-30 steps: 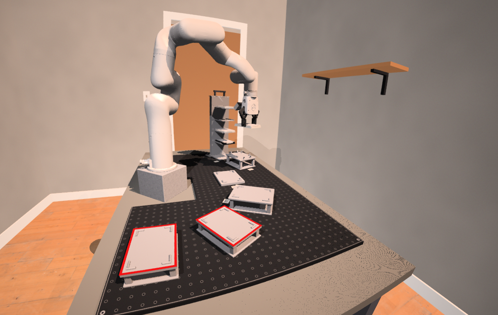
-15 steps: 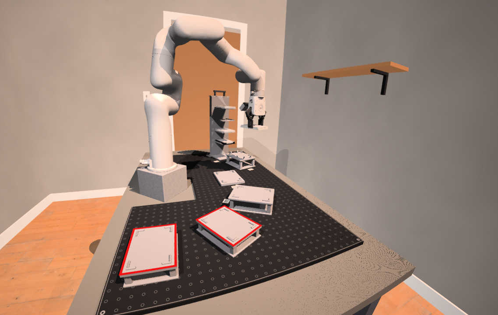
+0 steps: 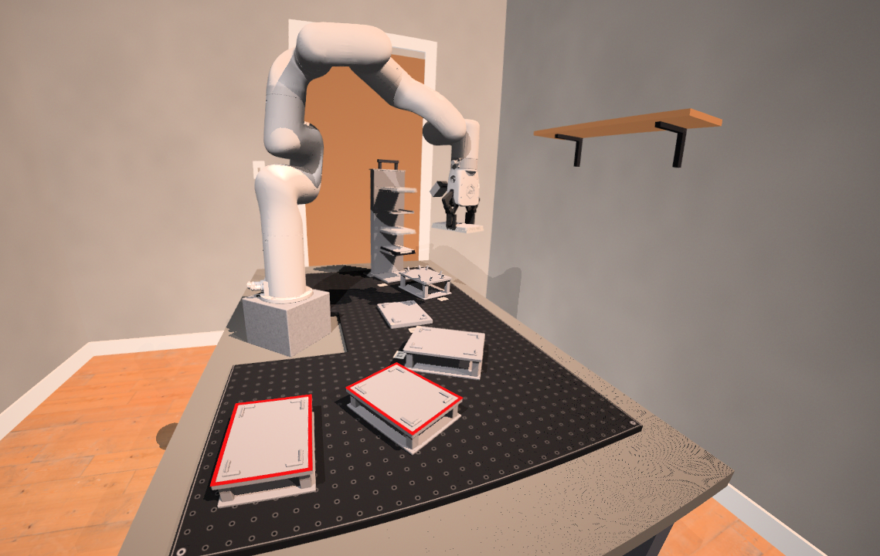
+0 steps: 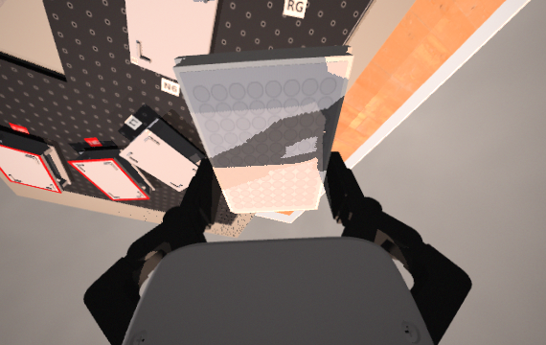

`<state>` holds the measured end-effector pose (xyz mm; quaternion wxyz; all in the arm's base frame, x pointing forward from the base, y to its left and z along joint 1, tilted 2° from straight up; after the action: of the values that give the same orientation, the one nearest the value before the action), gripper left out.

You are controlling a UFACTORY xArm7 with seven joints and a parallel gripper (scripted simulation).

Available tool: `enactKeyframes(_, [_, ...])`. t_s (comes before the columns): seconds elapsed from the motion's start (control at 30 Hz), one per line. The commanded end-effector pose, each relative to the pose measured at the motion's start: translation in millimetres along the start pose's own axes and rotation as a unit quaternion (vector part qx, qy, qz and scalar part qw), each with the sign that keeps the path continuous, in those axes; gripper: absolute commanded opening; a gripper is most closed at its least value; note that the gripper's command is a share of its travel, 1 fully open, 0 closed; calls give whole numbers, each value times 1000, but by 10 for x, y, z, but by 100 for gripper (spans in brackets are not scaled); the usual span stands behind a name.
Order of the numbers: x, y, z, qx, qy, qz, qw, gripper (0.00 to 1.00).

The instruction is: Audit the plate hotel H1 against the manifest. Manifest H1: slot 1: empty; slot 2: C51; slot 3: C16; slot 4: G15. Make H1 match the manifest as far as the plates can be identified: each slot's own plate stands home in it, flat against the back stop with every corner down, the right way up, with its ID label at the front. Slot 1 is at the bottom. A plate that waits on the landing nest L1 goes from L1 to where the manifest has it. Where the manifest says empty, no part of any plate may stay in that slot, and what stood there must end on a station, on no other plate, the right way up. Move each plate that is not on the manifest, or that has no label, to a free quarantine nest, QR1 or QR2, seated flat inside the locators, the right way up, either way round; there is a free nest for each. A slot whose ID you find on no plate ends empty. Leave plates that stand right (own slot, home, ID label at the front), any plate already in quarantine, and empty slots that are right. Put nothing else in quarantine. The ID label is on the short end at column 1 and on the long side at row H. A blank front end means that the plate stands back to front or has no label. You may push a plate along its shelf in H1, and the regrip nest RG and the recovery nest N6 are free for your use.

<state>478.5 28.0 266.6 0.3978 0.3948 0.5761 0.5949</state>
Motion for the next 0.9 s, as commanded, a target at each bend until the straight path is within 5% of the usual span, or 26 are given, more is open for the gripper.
enactKeyframes(0.0, [-193,16,-68,-2,-1,-1,1000,0])
enactKeyframes(0.87, [-1158,16,-681,-2,-1,-1,1000,0])
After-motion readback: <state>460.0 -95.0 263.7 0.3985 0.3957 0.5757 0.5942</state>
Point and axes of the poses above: the point where the finger pads meet when closed, its own y axis back along the fingers, its own z axis across the jaws, x = y × z, the point moved 9 cm from there along y, back along the fingers, and after that the axes turned 6 degrees about -y, right-handed, at the moved point
